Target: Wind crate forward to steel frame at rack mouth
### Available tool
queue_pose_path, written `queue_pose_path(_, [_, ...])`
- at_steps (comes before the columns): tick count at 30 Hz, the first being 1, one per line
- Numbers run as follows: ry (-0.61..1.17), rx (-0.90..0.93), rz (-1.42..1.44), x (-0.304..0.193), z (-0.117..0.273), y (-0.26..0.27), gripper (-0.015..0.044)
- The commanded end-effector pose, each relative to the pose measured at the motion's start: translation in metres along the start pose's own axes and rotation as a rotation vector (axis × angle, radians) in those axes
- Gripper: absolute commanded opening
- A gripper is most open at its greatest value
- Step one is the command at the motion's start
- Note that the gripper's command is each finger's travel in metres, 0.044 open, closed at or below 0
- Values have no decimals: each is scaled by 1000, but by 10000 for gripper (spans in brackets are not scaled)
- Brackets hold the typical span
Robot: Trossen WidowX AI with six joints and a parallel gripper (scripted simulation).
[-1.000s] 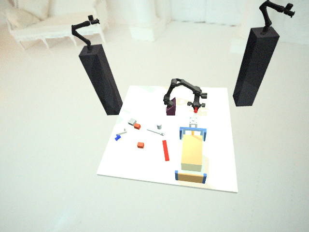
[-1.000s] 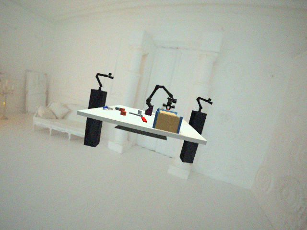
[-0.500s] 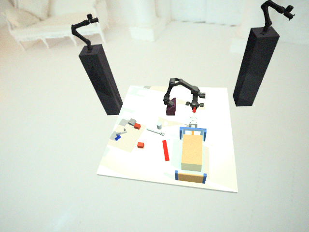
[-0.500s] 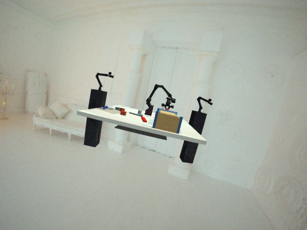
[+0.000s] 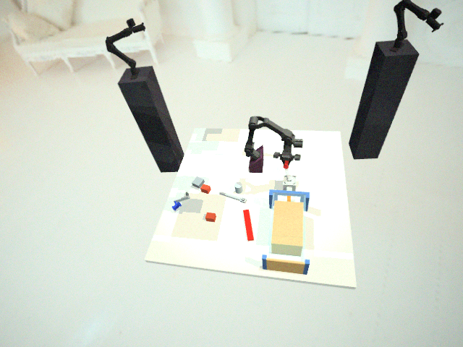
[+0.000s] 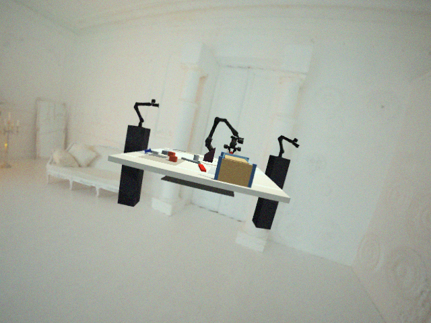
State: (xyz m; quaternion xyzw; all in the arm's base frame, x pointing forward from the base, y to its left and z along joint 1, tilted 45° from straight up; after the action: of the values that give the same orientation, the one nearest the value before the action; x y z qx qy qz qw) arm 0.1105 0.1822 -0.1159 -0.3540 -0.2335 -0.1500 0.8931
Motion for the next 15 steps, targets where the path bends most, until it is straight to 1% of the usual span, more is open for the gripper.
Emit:
queue_pose_path(1, [-23,-22,15,8,-5,-11,0])
queue_pose_path(15, [-24,-23,15,21,-9,-23,0])
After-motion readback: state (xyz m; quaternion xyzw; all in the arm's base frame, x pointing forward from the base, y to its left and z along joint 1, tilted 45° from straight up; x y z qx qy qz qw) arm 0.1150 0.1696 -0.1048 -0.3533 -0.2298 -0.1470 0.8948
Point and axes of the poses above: the point midway between the two fingers, 35 mm back from their tips, its own z axis back along the fingers, its own y axis across the jaws, x = y × z, the point moved 2 cm from there along z, back along the fingers, and after that the axes turned 12 degrees about -z, right-handed, at the moved point
